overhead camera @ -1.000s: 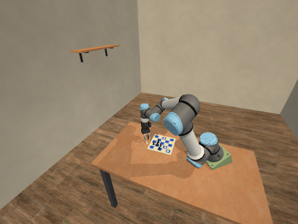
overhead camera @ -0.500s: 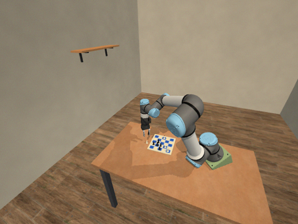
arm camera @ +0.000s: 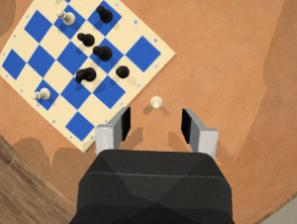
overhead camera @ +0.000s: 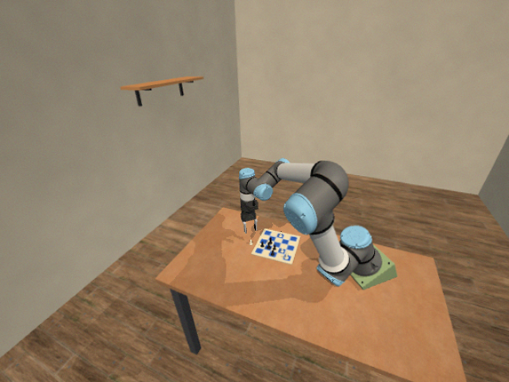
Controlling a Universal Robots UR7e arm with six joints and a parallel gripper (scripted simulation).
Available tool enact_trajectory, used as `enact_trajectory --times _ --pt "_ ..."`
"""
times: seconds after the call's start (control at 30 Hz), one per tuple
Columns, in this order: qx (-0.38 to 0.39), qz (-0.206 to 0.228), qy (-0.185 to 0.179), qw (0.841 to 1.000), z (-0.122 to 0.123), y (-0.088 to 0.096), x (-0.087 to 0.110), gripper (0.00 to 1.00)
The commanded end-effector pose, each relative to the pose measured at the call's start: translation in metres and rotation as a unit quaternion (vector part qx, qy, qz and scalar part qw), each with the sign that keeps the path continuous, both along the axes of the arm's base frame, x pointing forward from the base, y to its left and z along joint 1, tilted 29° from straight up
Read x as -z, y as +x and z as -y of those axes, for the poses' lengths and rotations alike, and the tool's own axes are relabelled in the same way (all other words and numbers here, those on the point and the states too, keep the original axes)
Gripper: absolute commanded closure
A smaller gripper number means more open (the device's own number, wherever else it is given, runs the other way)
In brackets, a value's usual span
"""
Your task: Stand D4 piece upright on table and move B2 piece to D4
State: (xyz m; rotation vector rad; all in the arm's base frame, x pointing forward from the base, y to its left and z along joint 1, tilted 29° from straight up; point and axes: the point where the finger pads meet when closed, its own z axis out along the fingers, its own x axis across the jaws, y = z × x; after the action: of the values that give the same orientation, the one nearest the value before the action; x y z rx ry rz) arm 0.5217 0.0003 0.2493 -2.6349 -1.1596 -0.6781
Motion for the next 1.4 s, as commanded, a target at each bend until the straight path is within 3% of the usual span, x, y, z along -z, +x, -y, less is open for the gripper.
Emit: enact_trajectory --times 0.0,0.37,0.57,0.73,0.8,1.07,1.3,1.37 --pt "0.0 0.001 0.0 1.0 0.0 0.0 -0.001 0.0" --pt "0.02 -0.007 0.007 1.0 0.001 -0.004 0.0 0.0" --pt "0.088 -0.034 0.033 0.995 0.002 -0.016 0.0 0.0" --pt "0.181 -0.07 0.067 0.979 0.003 -0.033 0.002 0.0" --pt "0.181 -0.07 0.067 0.979 0.003 -0.033 0.002 0.0" --pt "0.344 -0.134 0.13 0.92 0.005 -0.062 0.009 0.0" --pt "0.463 -0.181 0.176 0.85 0.007 -0.084 0.018 0.0" --pt "0.463 -0.181 0.176 0.85 0.007 -0.084 0.018 0.0"
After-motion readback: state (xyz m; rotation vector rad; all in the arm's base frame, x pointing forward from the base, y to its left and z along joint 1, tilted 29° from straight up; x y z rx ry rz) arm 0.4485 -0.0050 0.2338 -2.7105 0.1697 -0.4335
